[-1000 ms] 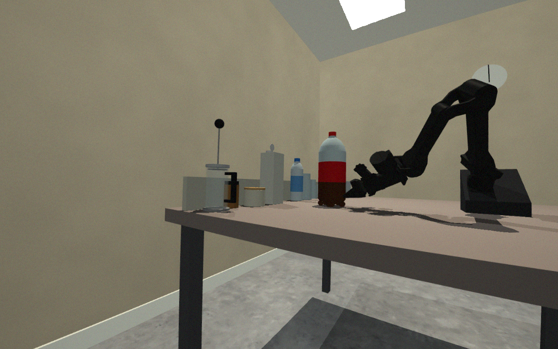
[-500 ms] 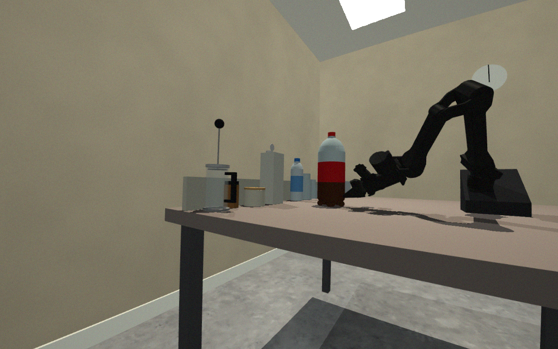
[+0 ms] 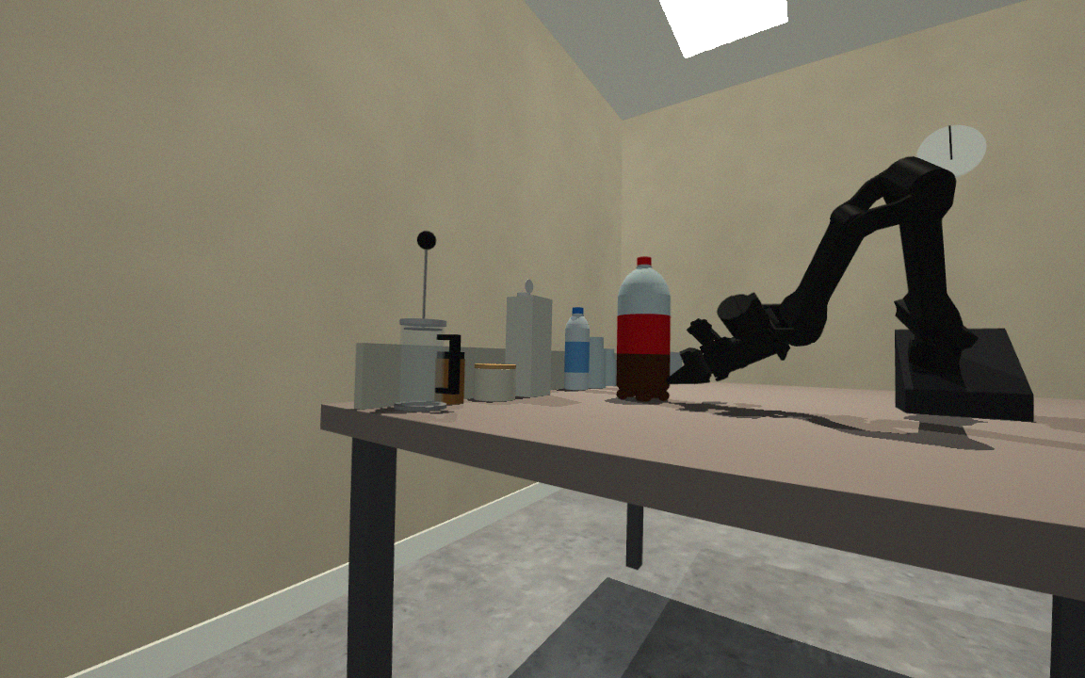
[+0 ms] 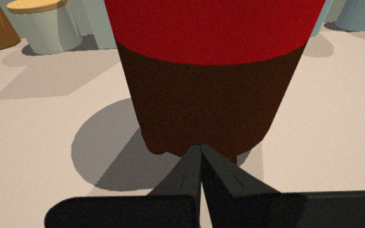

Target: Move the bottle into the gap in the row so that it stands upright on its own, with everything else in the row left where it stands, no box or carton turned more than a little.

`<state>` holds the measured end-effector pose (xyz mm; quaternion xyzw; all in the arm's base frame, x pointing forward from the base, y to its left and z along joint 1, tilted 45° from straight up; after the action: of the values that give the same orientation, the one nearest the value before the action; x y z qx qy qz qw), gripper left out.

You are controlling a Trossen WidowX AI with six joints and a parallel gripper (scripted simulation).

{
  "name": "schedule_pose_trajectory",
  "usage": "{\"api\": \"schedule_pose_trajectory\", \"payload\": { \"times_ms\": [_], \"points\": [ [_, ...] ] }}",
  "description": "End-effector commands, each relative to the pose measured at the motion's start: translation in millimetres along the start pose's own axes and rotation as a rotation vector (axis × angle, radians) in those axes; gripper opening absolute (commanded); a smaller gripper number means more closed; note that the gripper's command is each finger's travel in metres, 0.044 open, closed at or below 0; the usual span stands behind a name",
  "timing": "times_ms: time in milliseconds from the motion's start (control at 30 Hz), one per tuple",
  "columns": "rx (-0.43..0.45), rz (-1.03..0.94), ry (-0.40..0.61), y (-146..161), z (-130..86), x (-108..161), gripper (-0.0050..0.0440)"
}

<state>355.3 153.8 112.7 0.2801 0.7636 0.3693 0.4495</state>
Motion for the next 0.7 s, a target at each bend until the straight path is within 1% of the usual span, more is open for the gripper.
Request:
{"api": "schedule_pose_trajectory", "payload": {
  "times_ms": [0, 233, 500, 667],
  "points": [
    [0.009, -0.003, -0.011, -3.4, 2.3, -4.5, -0.0050],
    [0.006, -0.003, -0.012, -4.2, 3.7, -5.8, -0.0050],
    [0.014, -0.004, -0.005, -15.2, 3.3, -5.8, -0.0050],
    [-0.003, 0.001, -0.019, -5.1, 3.9, -9.0, -0.0050]
  ]
}}
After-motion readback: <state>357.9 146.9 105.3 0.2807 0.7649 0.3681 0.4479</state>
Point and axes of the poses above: the point midway between the two fingers, 35 mm back from their tips, its own z axis out along the fingers, its own y axis across the jaws, x = y × z, the point moved 5 cm from there along -z, back along the fingers, and after that the axes turned 11 degrees about z, right-handed, at the moved point
